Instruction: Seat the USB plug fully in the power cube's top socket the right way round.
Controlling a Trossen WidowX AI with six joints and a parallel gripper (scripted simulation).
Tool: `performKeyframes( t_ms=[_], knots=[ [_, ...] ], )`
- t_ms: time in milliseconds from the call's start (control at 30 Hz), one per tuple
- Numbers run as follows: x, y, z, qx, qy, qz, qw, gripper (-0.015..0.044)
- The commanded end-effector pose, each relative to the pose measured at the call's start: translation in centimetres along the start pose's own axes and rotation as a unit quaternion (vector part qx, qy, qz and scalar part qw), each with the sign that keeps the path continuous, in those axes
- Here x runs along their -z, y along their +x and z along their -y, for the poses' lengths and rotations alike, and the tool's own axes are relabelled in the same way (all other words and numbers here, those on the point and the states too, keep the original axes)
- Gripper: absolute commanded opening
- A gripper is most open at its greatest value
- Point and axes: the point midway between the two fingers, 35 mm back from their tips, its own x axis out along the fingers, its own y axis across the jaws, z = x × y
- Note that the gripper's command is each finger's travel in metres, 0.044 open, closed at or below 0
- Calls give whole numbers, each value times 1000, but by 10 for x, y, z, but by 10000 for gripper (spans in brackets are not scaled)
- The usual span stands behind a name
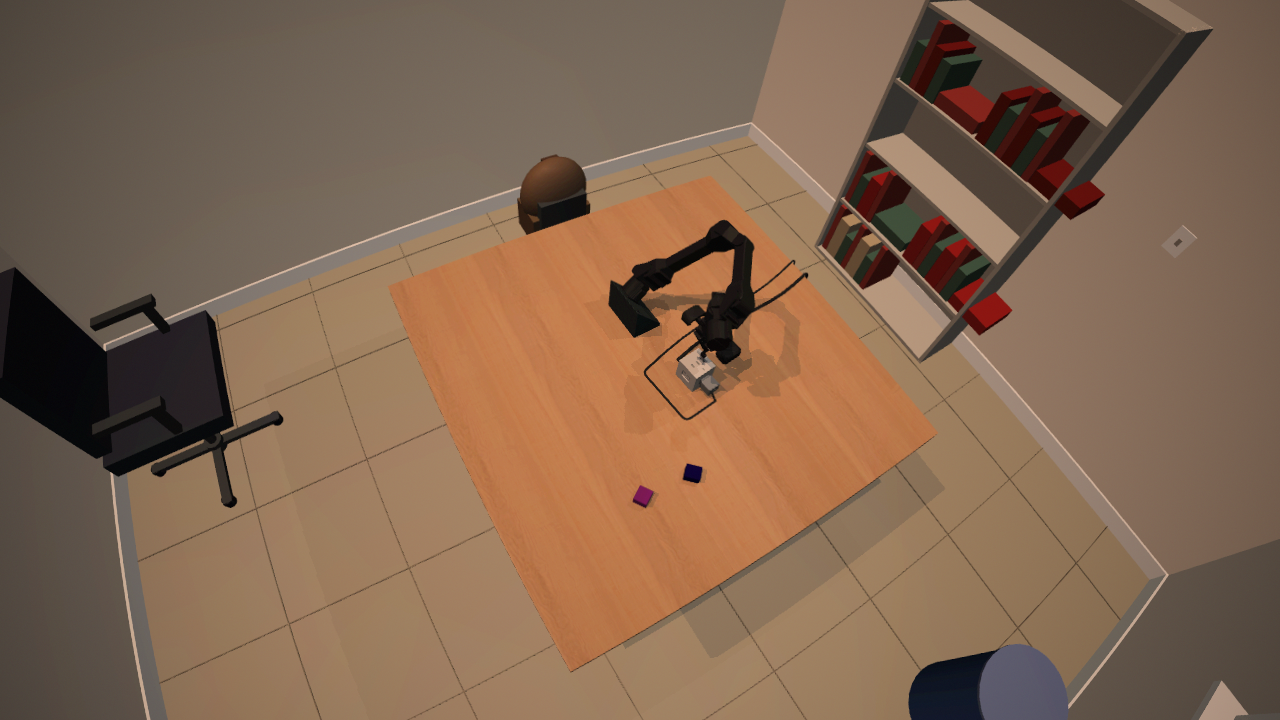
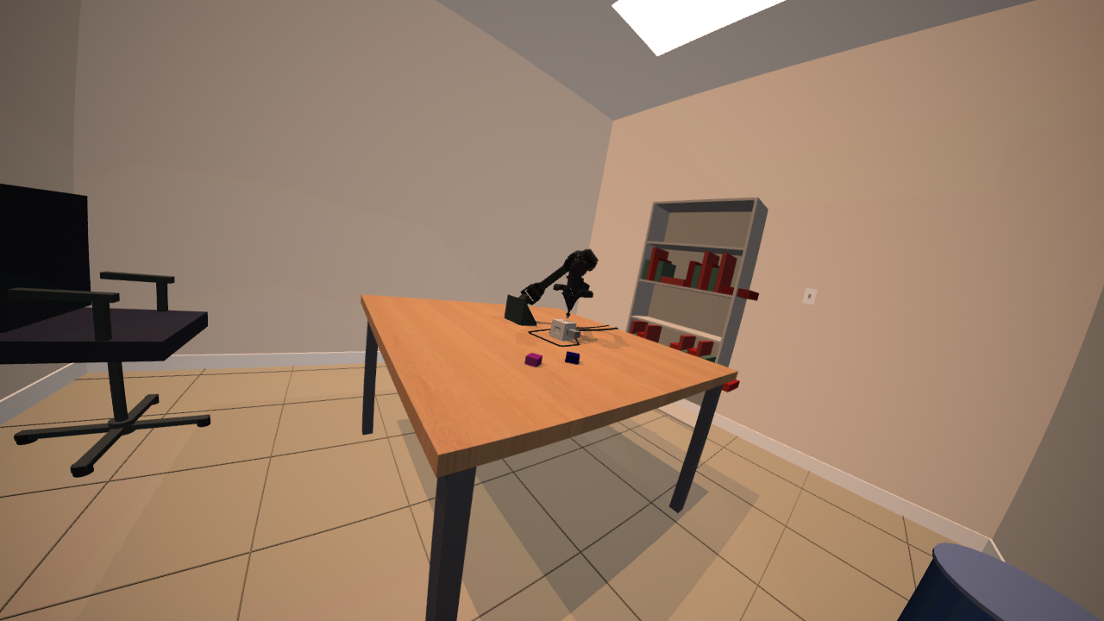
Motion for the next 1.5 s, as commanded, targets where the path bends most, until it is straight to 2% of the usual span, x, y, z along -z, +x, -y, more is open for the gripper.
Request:
performKeyframes(
  t_ms=[0, 1467],
  knots=[
    [0, 1, 0, 1, -2, 3, 1000, 0],
    [-3, 6, 0, 0, -8, 16, 1000, 0]
  ],
)
